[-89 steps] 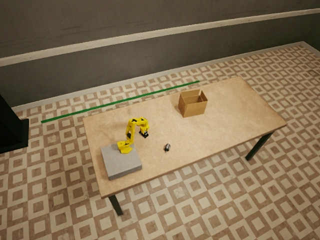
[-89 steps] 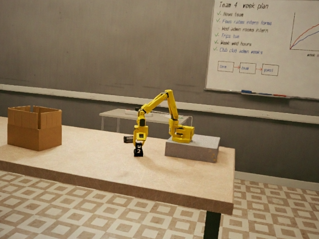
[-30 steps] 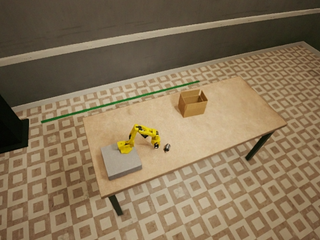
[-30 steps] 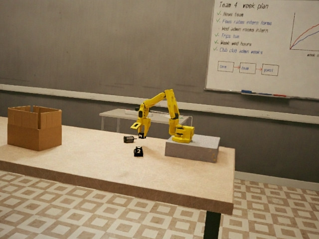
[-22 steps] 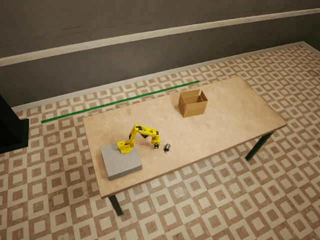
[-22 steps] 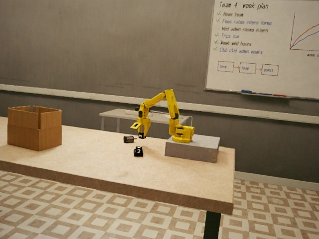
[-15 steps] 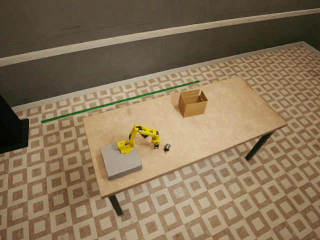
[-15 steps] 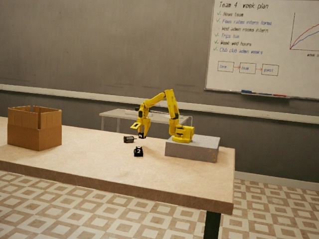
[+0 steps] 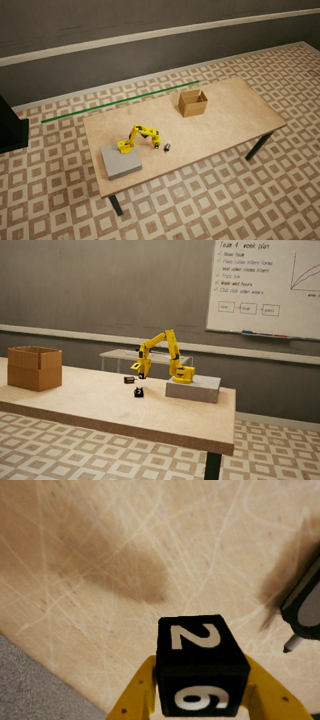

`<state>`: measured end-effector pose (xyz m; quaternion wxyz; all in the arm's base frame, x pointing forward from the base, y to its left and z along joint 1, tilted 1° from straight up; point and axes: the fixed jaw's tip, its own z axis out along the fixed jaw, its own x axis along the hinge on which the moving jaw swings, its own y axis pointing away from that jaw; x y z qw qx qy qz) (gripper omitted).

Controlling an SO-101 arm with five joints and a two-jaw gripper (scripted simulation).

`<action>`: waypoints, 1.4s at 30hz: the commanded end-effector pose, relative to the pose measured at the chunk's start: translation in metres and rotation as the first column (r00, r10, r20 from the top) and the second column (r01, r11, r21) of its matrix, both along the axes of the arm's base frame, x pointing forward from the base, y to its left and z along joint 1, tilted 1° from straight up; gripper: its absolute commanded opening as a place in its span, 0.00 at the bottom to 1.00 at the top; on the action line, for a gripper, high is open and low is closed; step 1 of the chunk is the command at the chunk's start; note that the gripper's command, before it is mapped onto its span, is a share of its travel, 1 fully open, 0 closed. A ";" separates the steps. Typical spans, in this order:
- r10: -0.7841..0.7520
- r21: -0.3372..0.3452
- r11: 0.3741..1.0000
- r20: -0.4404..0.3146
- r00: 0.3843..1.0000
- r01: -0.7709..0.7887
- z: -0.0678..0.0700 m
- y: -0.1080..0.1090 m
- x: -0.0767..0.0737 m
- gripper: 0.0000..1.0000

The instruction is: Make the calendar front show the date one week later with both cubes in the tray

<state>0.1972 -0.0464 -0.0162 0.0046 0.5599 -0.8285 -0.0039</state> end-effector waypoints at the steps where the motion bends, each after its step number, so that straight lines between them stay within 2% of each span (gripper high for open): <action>1: 0.004 0.000 1.000 0.007 1.000 -0.004 -0.001 -0.002 0.002 0.00; 42: 0.004 0.000 1.000 0.007 1.000 -0.004 -0.014 -0.001 0.002 0.00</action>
